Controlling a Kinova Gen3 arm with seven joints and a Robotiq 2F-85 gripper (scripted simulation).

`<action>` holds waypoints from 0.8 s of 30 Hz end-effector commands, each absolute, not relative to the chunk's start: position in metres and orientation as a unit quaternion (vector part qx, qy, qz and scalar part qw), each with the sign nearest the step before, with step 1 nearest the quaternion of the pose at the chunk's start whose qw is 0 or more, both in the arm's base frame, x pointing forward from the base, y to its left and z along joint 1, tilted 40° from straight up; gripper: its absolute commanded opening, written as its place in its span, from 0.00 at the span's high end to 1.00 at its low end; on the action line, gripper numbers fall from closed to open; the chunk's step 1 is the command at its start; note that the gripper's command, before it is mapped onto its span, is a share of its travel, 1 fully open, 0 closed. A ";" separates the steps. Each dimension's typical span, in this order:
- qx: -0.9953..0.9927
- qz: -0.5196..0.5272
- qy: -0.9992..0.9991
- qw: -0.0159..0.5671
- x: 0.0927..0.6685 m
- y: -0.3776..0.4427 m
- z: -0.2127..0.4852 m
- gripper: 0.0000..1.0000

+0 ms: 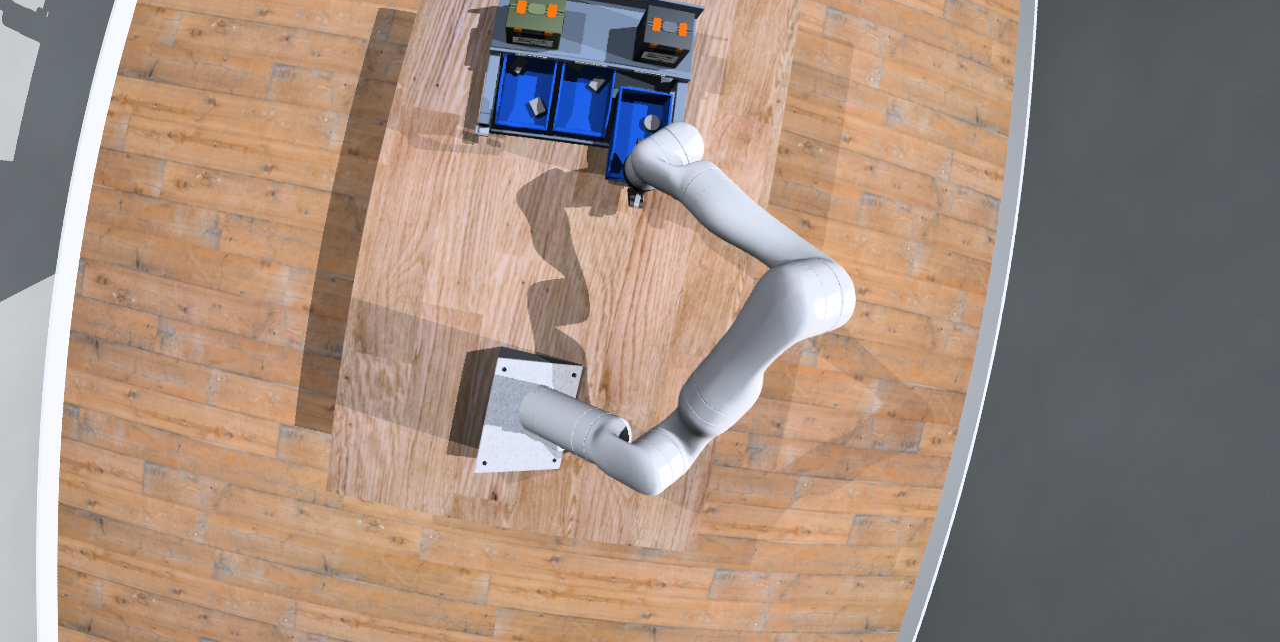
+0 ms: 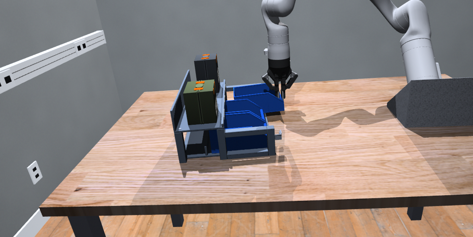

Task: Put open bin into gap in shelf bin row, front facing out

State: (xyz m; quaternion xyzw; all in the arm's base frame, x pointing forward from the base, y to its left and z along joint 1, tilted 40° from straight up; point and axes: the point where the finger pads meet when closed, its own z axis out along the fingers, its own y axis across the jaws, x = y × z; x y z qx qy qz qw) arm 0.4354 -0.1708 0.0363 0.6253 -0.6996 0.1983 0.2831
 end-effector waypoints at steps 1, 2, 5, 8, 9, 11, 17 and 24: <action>0.626 0.199 -0.699 0.282 0.440 -0.170 0.037 0.90; 0.626 0.199 -0.699 0.282 0.442 -0.171 0.036 0.90; 0.626 0.199 -0.699 0.281 0.446 -0.171 0.036 0.90; 0.626 0.199 -0.699 0.281 0.446 -0.171 0.036 0.90; 0.626 0.199 -0.699 0.281 0.446 -0.171 0.036 0.90; 0.626 0.199 -0.699 0.281 0.446 -0.171 0.036 0.90; 0.626 0.199 -0.699 0.282 0.447 -0.172 0.036 0.90; 0.626 0.199 -0.699 0.281 0.455 -0.173 0.035 0.90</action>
